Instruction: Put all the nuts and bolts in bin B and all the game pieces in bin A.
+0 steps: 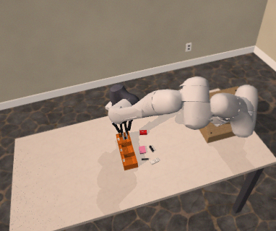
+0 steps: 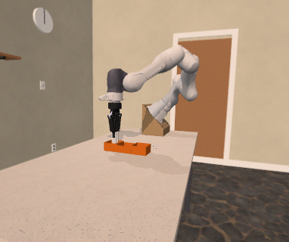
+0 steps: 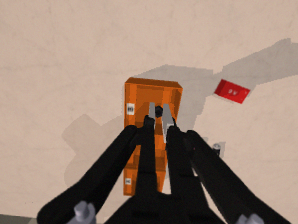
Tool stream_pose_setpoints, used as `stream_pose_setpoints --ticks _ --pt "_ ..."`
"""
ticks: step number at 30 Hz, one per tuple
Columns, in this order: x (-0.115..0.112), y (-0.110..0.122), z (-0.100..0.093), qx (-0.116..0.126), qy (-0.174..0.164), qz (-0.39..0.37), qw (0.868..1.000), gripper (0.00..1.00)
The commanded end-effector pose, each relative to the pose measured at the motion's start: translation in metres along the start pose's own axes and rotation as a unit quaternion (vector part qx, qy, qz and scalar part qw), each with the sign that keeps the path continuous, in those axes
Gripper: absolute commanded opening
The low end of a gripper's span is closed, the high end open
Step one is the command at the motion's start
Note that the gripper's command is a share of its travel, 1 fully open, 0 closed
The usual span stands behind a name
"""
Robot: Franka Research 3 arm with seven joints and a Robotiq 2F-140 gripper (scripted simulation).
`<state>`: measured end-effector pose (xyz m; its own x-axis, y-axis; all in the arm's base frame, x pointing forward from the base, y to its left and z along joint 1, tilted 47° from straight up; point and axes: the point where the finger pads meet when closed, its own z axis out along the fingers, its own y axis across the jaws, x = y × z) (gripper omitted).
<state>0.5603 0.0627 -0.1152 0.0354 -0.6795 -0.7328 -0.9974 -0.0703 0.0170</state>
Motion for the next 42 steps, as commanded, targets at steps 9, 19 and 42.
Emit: stream_pose_setpoints --ticks 9,19,42 --pt "0.000 -0.004 0.019 0.004 0.002 0.000 1.000 0.07" --pt "0.001 -0.006 0.020 0.004 0.002 0.000 1.000 0.07" --pt "0.000 -0.005 0.020 0.004 0.002 0.000 1.000 0.19"
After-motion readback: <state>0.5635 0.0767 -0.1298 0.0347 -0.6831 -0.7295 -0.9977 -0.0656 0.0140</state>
